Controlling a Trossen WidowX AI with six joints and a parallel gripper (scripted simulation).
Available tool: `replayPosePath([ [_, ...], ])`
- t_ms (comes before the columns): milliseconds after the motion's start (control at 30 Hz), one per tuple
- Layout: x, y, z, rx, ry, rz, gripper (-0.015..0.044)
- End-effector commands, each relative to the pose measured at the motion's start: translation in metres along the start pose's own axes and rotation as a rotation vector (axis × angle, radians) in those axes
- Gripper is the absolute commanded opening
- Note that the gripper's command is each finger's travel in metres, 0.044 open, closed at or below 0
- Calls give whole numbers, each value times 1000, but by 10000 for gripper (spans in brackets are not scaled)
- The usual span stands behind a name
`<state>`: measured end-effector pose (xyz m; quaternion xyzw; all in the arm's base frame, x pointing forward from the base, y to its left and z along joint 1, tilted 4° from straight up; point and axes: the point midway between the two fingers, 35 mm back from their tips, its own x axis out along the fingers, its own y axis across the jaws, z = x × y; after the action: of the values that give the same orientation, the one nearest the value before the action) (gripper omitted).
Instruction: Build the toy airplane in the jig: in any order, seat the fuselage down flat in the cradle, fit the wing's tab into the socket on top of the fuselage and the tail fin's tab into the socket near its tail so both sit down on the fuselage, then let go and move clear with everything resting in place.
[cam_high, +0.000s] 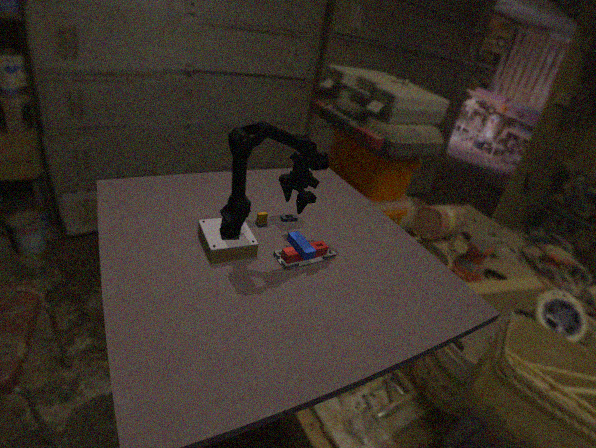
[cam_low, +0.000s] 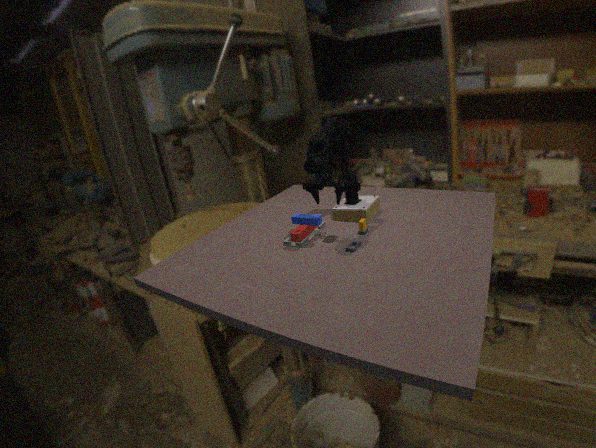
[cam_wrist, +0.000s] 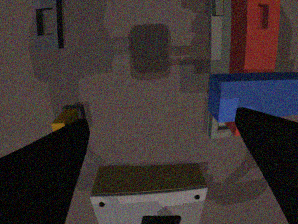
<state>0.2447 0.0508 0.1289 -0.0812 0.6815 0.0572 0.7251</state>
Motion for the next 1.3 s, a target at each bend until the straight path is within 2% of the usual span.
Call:
replayPosePath([
  [0,2,43,-13,5,7,-2,440],
  [300,3,120,-61,10,12,-2,440],
  [467,5,122,-62,11,12,-2,440],
  [633,58,122,-63,11,12,-3,440],
  [1267,86,122,-63,11,12,-3,440],
])
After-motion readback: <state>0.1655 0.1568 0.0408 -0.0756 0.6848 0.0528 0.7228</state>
